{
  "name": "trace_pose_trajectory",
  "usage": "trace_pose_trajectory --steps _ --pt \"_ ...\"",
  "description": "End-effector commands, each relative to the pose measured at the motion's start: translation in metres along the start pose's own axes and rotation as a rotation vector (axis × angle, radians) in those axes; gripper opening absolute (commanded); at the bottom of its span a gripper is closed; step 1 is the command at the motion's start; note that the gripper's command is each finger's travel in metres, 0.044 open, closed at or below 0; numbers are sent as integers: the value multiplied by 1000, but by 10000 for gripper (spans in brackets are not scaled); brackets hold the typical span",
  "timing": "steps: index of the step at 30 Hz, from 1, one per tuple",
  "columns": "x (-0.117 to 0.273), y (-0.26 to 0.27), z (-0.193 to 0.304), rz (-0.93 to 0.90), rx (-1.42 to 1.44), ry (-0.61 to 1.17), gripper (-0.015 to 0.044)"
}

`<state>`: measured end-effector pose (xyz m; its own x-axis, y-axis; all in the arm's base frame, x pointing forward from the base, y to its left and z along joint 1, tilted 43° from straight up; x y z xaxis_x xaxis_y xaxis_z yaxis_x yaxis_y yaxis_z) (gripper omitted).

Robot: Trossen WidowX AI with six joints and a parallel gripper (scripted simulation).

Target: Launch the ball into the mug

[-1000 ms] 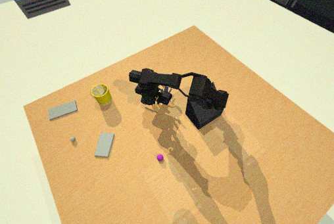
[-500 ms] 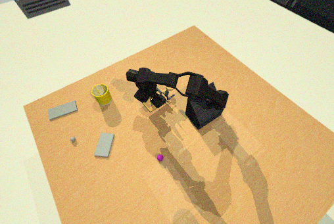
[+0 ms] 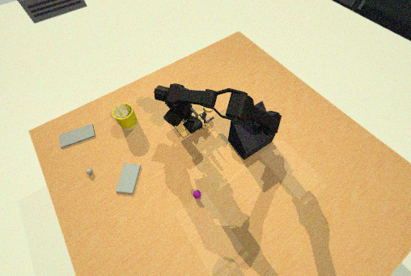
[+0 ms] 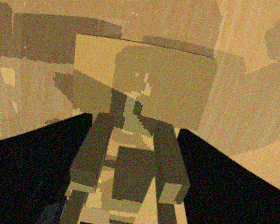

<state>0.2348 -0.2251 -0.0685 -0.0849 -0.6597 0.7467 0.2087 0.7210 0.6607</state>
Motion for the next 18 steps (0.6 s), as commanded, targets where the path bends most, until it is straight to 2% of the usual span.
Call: trace_pose_trajectory --steps 1,18 --pt "-7 -1 0 1 -5 3 0" --pt "-35 -1 0 -1 -5 2 0"
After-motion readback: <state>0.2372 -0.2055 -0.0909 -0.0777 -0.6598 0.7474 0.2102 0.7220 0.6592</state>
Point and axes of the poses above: the point midway between the two fingers, 35 mm back from their tips, its own x axis back along the fingers, its own y axis across the jaws, z = x × y, the point moved 10 cm from there along x, back along the fingers, and after that the axes turned 13 degrees about -x, right-handed, at the moved point
